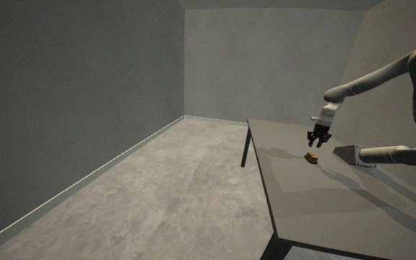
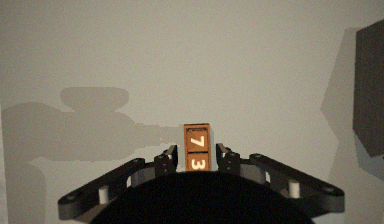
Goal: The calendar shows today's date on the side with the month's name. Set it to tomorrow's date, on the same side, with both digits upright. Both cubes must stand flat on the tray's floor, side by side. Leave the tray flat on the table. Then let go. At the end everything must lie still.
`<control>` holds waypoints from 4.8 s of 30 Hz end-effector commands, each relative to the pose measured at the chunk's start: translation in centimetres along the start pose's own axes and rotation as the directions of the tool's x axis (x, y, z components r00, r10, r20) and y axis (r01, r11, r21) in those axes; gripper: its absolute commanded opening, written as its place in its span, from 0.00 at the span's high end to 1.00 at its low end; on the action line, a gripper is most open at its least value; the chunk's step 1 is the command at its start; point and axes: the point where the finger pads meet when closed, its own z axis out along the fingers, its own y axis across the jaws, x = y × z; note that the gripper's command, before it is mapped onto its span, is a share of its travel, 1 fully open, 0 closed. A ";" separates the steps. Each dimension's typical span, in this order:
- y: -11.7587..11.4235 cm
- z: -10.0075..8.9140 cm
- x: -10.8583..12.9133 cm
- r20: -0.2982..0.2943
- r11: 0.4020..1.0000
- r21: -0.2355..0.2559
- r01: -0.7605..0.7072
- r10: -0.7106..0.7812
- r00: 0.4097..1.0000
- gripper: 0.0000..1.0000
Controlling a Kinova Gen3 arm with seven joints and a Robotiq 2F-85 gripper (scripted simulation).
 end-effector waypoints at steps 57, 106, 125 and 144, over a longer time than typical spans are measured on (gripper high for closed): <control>0.1 4.2 0.0 0.002 1.000 -0.002 -0.001 0.001 1.000 0.52; 0.1 7.2 0.0 0.002 1.000 -0.002 -0.001 0.001 1.000 0.52; 0.1 7.3 0.0 0.002 1.000 -0.002 -0.001 0.001 1.000 0.52; 0.1 7.3 0.0 0.002 1.000 -0.002 -0.001 0.001 1.000 0.52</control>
